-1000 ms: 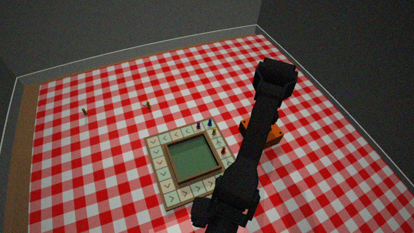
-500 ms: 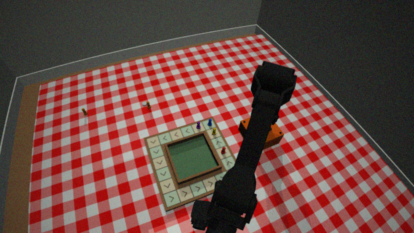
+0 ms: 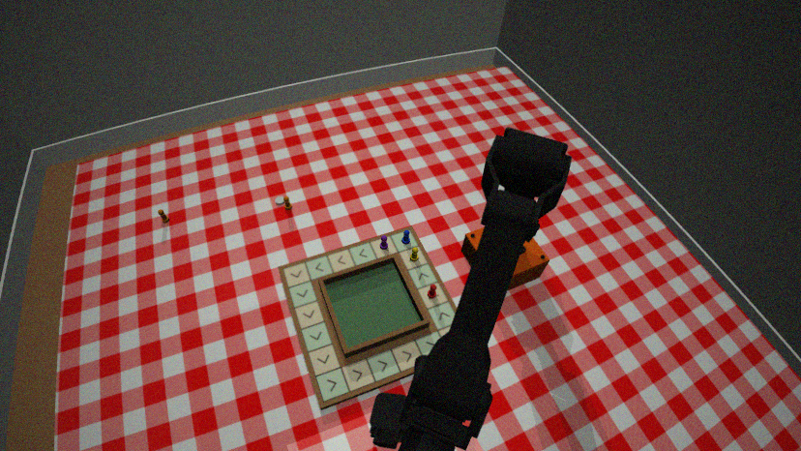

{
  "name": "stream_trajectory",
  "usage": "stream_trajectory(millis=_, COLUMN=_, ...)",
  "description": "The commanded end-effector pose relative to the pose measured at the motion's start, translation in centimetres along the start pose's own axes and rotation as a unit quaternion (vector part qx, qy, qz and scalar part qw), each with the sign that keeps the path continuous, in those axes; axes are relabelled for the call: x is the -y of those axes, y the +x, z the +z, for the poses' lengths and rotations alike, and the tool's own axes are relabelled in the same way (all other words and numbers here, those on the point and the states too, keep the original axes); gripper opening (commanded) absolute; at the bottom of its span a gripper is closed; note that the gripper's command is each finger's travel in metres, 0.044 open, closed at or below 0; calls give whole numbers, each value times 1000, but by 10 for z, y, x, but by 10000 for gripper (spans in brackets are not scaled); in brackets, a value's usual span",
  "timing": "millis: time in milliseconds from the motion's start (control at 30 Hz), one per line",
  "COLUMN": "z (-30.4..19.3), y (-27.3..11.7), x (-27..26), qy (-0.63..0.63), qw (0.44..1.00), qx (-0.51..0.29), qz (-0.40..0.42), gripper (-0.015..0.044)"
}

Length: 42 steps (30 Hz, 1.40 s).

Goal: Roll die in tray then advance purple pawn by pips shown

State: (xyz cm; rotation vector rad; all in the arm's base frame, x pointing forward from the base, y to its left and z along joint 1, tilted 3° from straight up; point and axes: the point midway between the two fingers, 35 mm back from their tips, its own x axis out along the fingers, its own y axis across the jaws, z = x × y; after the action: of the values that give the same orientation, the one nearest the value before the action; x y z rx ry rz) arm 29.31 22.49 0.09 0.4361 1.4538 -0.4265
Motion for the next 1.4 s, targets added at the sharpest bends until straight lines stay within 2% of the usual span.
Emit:
stream_trajectory(millis=0, z=-2, y=7, x=2, qy=1, qw=1000, qx=-5, qz=-5, gripper=249)
stream_trajectory(millis=167, z=-2, y=7, x=2, qy=1, qw=1000, qx=-5, qz=-5, gripper=118)
stream_trajectory(millis=400, z=-2, y=7, x=2, qy=1, qw=1000, qx=-5, qz=-5, gripper=71)
stream_trajectory(millis=500, z=-1, y=2, x=1, qy=1, qw=1000, qx=-5, qz=-5, gripper=0)
stream_trajectory(millis=1067, z=2, y=-111, x=-3, qy=1, qw=1000, qx=-5, qz=-4, gripper=0)
stream_trajectory(millis=1367, z=14, y=-114, x=8, qy=-13, qw=1000, qx=-5, qz=-5, gripper=0)
